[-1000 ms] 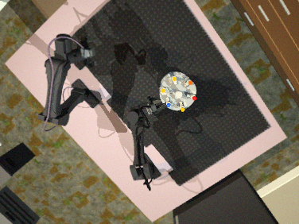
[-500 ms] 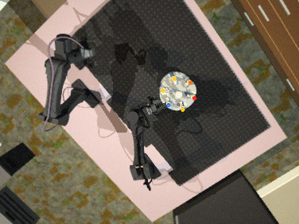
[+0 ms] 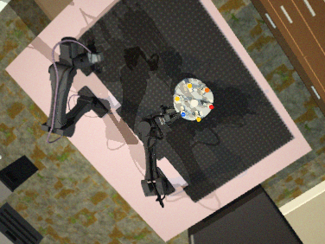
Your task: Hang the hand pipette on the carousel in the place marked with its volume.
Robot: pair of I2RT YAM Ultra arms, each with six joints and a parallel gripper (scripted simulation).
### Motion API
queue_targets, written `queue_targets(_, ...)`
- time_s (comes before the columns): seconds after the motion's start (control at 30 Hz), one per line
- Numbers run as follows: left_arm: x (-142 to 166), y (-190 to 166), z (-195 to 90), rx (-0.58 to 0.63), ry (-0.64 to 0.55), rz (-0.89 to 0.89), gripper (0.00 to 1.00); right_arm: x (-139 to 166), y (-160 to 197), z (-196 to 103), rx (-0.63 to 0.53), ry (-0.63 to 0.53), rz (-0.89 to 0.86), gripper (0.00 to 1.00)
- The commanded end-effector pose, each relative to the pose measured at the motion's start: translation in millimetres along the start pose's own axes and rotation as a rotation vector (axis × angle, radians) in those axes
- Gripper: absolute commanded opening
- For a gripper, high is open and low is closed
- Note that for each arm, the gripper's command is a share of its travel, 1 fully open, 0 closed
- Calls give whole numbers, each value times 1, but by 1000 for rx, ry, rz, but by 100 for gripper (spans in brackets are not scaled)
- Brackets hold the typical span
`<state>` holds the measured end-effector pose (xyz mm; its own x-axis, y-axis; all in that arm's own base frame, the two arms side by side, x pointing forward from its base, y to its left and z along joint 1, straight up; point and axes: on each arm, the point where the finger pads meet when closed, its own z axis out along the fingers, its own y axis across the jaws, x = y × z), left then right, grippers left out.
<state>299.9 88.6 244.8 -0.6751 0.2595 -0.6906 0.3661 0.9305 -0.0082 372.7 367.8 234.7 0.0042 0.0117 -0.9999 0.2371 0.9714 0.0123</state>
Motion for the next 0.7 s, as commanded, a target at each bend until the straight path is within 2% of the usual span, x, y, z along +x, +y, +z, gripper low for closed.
queue_targets(0.0, -7, 3, -4, -8, -29, 16, 100, -15, 1, 4, 6, -15, 55, 12)
queue_targets(0.13, -7, 3, -4, -8, -29, 16, 100, -15, 1, 4, 6, -15, 55, 12)
queue_targets(0.17, -7, 3, -4, -8, -29, 16, 100, -15, 1, 4, 6, -15, 55, 50)
queue_targets(0.67, -7, 3, -4, -8, -29, 16, 100, -9, 0, 1, 1, -9, 36, 50)
